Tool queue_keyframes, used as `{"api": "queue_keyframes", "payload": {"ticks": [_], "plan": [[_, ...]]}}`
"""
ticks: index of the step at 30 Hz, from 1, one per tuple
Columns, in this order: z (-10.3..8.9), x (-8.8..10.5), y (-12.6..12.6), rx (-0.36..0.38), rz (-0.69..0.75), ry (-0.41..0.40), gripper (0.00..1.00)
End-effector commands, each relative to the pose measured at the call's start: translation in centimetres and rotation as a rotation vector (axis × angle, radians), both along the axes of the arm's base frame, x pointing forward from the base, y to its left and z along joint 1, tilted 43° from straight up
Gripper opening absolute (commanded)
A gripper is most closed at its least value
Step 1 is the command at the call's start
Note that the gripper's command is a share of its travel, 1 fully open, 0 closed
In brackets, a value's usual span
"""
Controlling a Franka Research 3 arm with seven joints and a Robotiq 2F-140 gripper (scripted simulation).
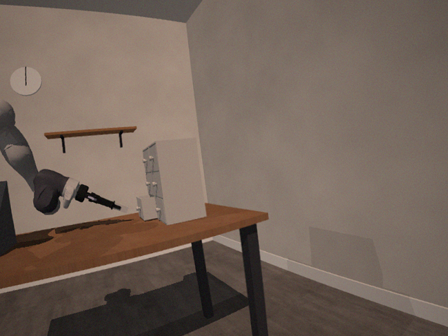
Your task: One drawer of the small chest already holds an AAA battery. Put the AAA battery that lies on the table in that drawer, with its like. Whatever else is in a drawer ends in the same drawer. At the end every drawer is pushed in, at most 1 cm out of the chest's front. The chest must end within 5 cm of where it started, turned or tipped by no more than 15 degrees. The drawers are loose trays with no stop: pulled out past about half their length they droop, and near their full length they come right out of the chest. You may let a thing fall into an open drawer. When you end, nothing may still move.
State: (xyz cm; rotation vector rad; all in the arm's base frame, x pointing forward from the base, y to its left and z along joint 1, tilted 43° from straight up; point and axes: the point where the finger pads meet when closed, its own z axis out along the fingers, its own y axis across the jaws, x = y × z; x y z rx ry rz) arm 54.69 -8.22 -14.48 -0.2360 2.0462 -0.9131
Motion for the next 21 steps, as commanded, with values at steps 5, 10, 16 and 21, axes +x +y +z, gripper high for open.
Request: {"api": "queue_keyframes", "payload": {"ticks": [5,10,16,21], "plan": [[0.0,0.02,0.06,-0.009,0.006,0.003,0.0],[0.0,0.02,0.06,-0.009,0.006,0.003,0.0],[0.0,0.08,0.05,-0.009,0.006,0.003,0.0],[0.0,0.24,0.01,-0.009,0.006,0.003,0.0]]}}
